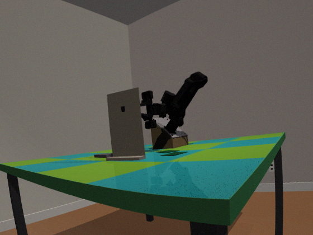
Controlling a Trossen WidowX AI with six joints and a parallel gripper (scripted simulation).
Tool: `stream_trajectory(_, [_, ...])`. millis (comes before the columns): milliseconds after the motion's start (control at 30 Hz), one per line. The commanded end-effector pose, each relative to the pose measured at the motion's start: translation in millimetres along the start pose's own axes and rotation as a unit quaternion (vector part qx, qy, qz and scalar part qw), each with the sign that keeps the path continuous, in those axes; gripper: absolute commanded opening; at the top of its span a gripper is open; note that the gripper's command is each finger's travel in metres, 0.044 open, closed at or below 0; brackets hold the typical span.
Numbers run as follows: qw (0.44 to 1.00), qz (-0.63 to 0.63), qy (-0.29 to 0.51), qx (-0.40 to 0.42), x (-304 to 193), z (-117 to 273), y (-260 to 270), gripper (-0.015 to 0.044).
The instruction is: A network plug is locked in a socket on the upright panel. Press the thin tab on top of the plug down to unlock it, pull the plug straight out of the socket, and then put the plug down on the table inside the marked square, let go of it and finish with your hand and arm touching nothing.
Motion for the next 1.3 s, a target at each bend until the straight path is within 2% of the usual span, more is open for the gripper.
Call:
stream_trajectory(0, [1.0, 0.0, -0.002, -0.004, 3.5, -12.5, 0.1, 0.0156])
stream_trajectory(200, [1.0, 0.0, -0.006, -0.01, 8.2, -31.7, 2.2, 0.0156])
stream_trajectory(1267, [1.0, -0.001, -0.007, -0.011, 20.5, -75.0, 0.5, 0.0156])
Point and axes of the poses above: the point midway between the two fingers, 35 mm back from their tips, its own z axis back along the fingers, its own y axis across the jaws, x = y × z, the point moved 3 cm from there along z, back along the fingers, and after that the axes turned 1 degree about -z, right-handed, at the moved point
